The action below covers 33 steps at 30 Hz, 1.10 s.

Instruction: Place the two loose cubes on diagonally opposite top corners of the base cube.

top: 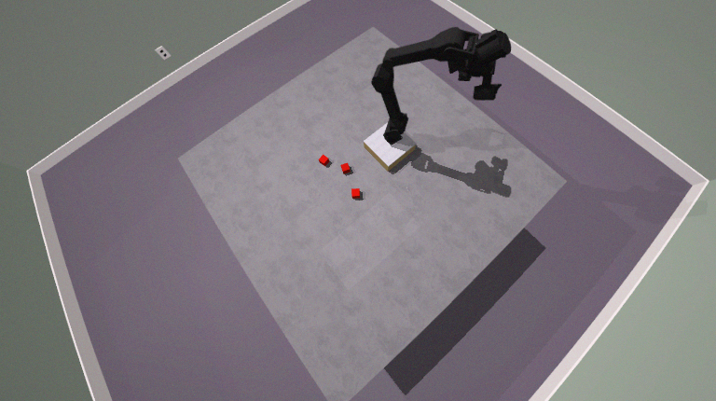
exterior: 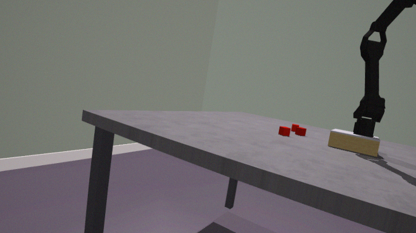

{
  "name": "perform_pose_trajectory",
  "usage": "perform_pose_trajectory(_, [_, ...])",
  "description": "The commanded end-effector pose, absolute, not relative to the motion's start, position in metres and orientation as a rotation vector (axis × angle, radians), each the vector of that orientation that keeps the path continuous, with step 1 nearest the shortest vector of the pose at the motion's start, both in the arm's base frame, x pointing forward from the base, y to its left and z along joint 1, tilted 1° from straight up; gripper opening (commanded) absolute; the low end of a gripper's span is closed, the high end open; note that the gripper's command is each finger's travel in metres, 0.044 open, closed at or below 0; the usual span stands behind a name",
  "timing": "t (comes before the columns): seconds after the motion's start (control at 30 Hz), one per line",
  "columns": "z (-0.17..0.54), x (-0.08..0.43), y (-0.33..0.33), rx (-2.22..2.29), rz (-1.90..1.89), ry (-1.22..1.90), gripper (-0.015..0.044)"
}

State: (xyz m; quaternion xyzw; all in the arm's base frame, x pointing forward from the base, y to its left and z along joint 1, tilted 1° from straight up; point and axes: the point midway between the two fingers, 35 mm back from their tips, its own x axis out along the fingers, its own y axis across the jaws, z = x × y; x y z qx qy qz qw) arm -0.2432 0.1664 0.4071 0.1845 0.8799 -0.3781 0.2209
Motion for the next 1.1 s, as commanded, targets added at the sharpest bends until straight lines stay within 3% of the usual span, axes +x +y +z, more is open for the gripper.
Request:
perform_pose_trajectory(0.0, [0.407,-0.243,0.168,0.520,-1.056,2.428,0.0374])
perform_pose_trajectory(0.13, [0.396,-0.228,0.197,0.709,-1.276,2.326,0.0269])
perform_pose_trajectory(0.17, [0.393,-0.223,0.205,0.765,-1.341,2.292,0.0265])
perform_pose_trajectory(0.63, [0.347,-0.121,0.301,1.517,-2.226,1.632,0.0265])
perform_pose_trajectory(1.07, [0.303,0.007,0.338,2.089,-2.938,0.629,0.0265])
